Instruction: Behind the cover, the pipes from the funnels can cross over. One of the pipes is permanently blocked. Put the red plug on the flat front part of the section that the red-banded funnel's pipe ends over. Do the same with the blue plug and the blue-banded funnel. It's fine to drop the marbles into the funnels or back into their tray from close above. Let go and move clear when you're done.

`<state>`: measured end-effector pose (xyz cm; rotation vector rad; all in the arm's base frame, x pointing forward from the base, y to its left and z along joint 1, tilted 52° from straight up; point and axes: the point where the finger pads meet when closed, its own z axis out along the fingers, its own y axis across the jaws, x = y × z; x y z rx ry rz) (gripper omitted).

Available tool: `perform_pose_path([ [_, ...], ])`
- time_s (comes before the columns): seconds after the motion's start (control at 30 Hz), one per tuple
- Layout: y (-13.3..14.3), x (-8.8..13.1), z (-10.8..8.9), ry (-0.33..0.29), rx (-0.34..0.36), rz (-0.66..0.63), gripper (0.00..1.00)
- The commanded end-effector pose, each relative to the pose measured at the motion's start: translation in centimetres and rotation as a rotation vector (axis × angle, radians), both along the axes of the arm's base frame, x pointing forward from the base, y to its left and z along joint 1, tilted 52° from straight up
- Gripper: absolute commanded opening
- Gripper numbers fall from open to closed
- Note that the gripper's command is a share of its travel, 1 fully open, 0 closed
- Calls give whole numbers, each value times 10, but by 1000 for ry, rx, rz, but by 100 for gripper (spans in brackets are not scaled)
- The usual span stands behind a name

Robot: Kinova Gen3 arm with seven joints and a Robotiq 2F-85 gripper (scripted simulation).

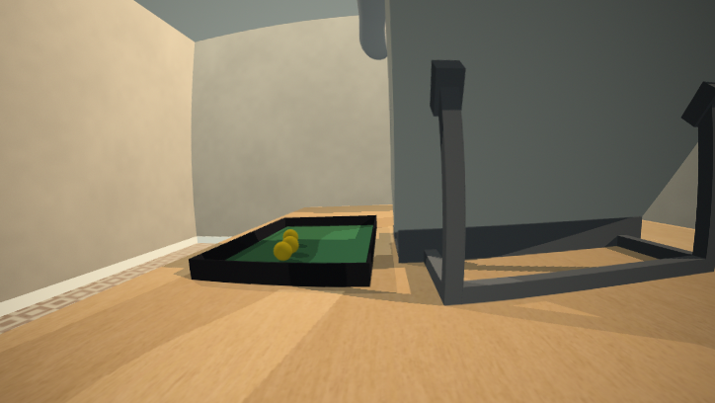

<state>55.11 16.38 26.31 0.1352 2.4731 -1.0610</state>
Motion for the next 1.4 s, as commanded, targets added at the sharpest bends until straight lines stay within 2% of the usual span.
perform_pose_path([
  [0.0,-4,-62,-30,-20,14,21,100],
  [0.1,-7,-92,-45,-20,14,21,100],
  [0.27,-7,-95,-46,-20,14,21,100],
  [0.3,-9,-113,-54,6,-11,-4,100],
  [0.83,-9,-113,-54,6,-11,-4,100],
  [0.87,-60,-155,-77,6,-11,-4,100],
  [1.03,-72,-165,-83,6,-11,-4,100],
  [1.23,-118,-204,-104,6,-11,-4,100],
  [1.37,-118,-204,-104,6,-11,-4,100],
])
